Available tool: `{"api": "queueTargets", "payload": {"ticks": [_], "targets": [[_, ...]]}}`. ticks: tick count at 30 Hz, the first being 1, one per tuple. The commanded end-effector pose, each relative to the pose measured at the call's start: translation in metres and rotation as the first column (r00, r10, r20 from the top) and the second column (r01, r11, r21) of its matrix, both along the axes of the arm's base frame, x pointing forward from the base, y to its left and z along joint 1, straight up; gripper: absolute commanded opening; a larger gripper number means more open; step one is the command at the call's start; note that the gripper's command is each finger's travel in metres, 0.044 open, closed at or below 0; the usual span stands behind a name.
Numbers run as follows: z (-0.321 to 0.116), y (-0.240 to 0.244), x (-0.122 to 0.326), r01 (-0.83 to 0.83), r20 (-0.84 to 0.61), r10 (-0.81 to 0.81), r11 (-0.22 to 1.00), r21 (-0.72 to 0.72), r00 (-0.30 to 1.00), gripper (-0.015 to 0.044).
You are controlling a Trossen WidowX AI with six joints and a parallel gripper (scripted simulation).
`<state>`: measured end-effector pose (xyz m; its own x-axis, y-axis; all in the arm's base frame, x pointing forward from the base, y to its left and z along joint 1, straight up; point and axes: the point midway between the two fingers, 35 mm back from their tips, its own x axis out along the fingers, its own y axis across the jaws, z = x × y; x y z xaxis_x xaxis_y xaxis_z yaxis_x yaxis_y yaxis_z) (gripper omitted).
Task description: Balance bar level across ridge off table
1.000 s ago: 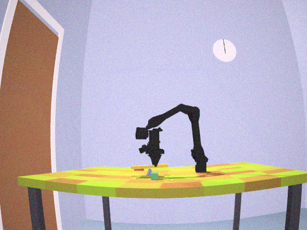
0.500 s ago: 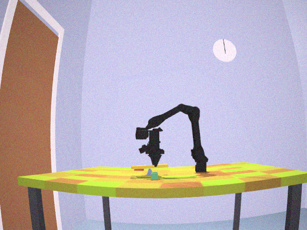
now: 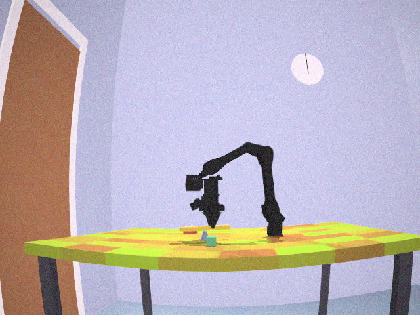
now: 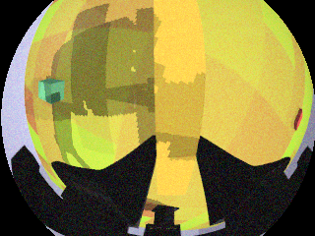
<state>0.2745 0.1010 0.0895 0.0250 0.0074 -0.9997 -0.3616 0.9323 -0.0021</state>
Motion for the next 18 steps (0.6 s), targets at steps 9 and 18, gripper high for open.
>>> {"api": "queueTargets", "payload": {"ticks": [9,18], "targets": [[-0.0025,0.0001,-0.0005,0.004,-0.001,-0.004,1.000,0.002,1.000,0.0000],[-0.0008,0.0001,-0.0005,0.004,-0.001,-0.004,1.000,0.002,1.000,0.0000]]}}
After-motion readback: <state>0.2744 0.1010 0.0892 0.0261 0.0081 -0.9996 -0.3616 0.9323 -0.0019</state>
